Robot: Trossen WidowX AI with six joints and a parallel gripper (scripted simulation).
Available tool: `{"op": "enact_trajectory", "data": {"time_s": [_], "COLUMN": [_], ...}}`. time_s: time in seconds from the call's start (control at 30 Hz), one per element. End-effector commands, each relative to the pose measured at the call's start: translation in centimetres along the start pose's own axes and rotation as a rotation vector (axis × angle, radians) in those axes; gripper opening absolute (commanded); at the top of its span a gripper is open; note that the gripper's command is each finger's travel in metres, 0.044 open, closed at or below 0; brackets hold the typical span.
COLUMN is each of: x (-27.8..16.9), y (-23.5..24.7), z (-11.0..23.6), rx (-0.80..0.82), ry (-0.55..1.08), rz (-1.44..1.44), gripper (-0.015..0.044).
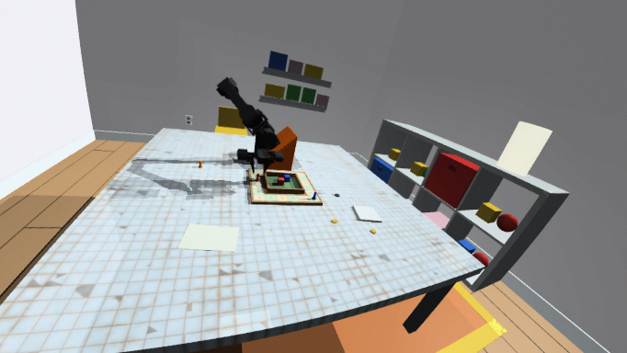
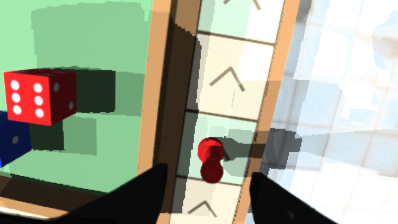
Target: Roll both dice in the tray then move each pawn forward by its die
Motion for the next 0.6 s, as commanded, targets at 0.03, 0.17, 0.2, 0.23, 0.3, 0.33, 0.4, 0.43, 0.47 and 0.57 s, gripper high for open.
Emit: {"op": "enact_trajectory", "data": {"time_s": [0.03, 0.17, 0.2, 0.23, 0.3, 0.33, 0.4, 0.43, 0.47, 0.57], "x": [0.0, -0.1, -0.1, -0.1, -0.1, -0.1, -0.1, -0.1, -0.1, -0.1], "y": [0.0, -0.1, -0.1, -0.1, -0.1, -0.1, -0.1, -0.1, -0.1, -0.1], "z": [-1.0, -1.7, -1.8, -2.0, -2.3, -2.4, -2.5, -2.5, -2.5, -2.5], "rx": [-0.005, -0.006, -0.006, -0.007, -0.007, -0.008, -0.008, -0.008, -0.008, -0.008], "ry": [0.001, 0.001, 0.001, 0.001, 0.001, 0.001, 0.001, 0.001, 0.001, 0.001], "rz": [0.005, 0.004, 0.004, 0.004, 0.004, 0.004, 0.004, 0.004, 0.004, 0.004], "gripper": [0.0200, 0.0200, 0.0200, 0.0200, 0.0200, 0.0200, 0.0200, 0.0174, 0.0147, 0.0069]}}
Point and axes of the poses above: the point midway between the two fingers, 35 mm back from their tips, its own z axis back along the fingers, its own y axis across the jaws, x = y × z, the point moved 7 cm from there along z, back along the fingers
